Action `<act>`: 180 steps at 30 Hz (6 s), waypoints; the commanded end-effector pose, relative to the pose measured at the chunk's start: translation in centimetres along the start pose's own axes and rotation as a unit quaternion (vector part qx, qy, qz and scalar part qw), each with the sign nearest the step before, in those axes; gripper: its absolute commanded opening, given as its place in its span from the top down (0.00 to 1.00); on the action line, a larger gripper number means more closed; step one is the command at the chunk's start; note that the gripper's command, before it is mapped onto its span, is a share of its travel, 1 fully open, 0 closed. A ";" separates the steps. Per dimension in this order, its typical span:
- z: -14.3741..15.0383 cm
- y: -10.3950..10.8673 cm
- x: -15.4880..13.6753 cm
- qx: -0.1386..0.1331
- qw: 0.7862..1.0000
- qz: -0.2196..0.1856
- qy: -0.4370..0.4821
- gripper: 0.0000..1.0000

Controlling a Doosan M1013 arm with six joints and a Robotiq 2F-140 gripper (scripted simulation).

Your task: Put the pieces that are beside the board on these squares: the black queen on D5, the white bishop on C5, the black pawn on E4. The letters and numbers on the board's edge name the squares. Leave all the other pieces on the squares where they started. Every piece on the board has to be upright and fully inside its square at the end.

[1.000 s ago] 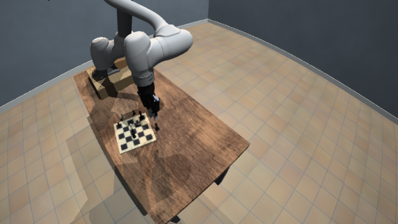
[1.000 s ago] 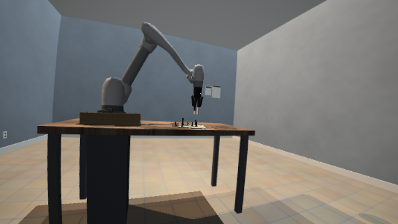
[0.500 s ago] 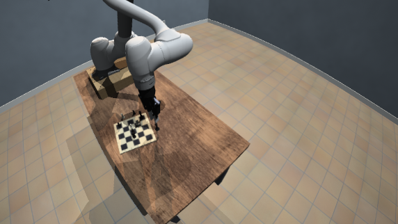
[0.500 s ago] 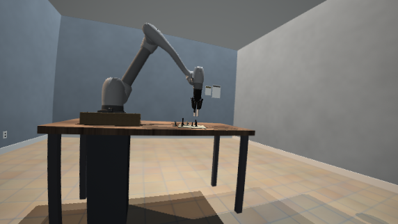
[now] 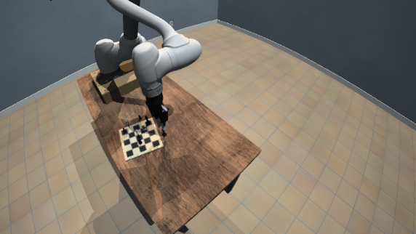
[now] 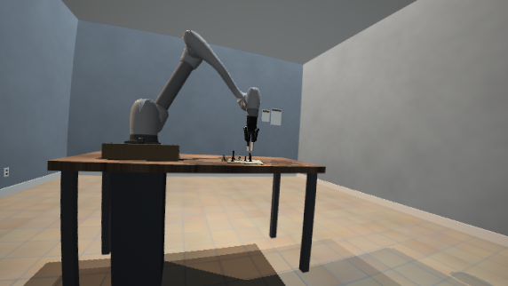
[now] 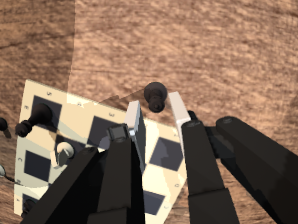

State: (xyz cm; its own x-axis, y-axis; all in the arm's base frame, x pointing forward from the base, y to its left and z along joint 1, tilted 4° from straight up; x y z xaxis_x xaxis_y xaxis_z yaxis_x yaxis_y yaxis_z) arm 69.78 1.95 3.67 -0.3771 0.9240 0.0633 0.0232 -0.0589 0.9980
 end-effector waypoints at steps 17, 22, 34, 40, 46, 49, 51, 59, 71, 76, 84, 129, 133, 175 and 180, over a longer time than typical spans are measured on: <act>0.0 -0.6 0.0 0.000 1.000 0.000 0.000 0.75; 0.0 -0.6 0.0 0.000 1.000 0.000 0.000 0.75; 0.0 -0.6 0.0 0.000 1.000 0.000 0.000 0.75; 0.0 -0.6 0.0 0.000 1.000 0.000 0.000 0.75; 0.0 -0.6 0.0 0.000 1.000 0.000 0.000 0.75; 0.0 -0.6 0.0 0.000 1.000 0.000 0.000 0.75; 0.0 -0.6 0.0 0.000 1.000 0.000 0.000 0.75; 0.0 -1.1 0.0 0.000 1.000 0.000 0.000 0.75; 0.0 -3.8 0.0 0.000 1.000 0.000 0.000 0.75; 0.0 -4.2 0.0 0.000 1.000 0.000 0.000 0.75; 0.0 -4.6 0.0 0.000 1.000 0.000 0.000 0.75; 0.0 -4.6 0.0 0.000 1.000 0.000 0.000 1.00; 0.0 -4.6 0.0 0.000 1.000 0.000 0.000 1.00; 0.0 5.2 0.0 0.000 1.000 0.000 0.000 1.00; 0.0 5.4 0.0 0.000 1.000 0.000 0.000 1.00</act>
State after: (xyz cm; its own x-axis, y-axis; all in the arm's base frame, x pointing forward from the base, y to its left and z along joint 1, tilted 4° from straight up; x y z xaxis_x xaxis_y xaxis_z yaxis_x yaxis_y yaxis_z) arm 69.90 1.64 8.92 -0.3771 0.9240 0.0632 0.0230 -0.0589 0.9980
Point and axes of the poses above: the point where the finger pads meet when closed, its own y axis back along the fingers, its own z axis across the jaws, x = y × z, the point moved 3 cm from there along y, back along the fingers, and after that the axes turned 7 degrees about y, right-handed, at the moved point
